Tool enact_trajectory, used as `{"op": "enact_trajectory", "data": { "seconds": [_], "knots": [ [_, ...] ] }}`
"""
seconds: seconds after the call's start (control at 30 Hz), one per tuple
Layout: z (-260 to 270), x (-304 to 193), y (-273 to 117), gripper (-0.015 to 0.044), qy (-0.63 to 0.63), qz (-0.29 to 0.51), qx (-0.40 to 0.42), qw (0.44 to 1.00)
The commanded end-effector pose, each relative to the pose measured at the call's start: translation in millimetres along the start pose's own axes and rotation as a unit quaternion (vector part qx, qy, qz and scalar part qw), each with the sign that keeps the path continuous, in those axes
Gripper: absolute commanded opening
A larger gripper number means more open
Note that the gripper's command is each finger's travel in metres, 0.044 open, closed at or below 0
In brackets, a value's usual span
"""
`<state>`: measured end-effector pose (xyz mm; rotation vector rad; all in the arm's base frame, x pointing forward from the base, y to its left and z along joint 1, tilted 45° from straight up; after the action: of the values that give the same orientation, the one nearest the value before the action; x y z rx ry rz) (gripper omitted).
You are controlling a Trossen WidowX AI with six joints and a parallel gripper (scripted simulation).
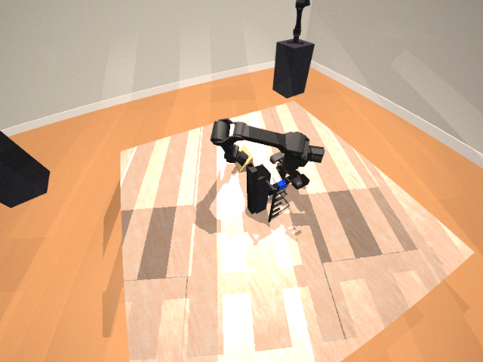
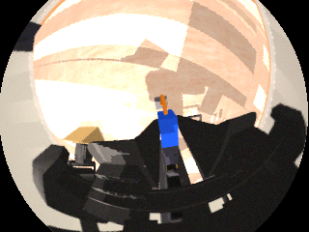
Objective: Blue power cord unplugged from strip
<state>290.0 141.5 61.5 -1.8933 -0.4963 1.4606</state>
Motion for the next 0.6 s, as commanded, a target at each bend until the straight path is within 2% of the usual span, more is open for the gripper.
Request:
{"op": "enact_trajectory", "data": {
  "seconds": [0.0, 0.23, 0.37, 0.5, 0.57],
  "knots": [
    [-3, -4, 1, 0.0158, 0.002, 0.0, -0.001, 1.0],
    [-3, -4, 1, 0.0341, 0.002, 0.0, -0.001, 1.0],
    [1, 17, -4, 0.044, 0.002, -0.002, -0.001, 1.0],
    [12, 52, -11, 0.044, 0.002, -0.002, -0.001, 1.0],
    [13, 54, -12, 0.044, 0.002, -0.002, -0.001, 1.0]
  ]
}}
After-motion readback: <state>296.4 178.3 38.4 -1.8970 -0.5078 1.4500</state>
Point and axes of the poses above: the point midway between the two fingers, 35 mm back from their tips, its own y axis out along the fingers, its own z axis across the jaws, x = y × z, the point moved 9 cm from there along -y, back along the fingers, and after that the axes turned 15 degrees about y, right-handed, at the moved point
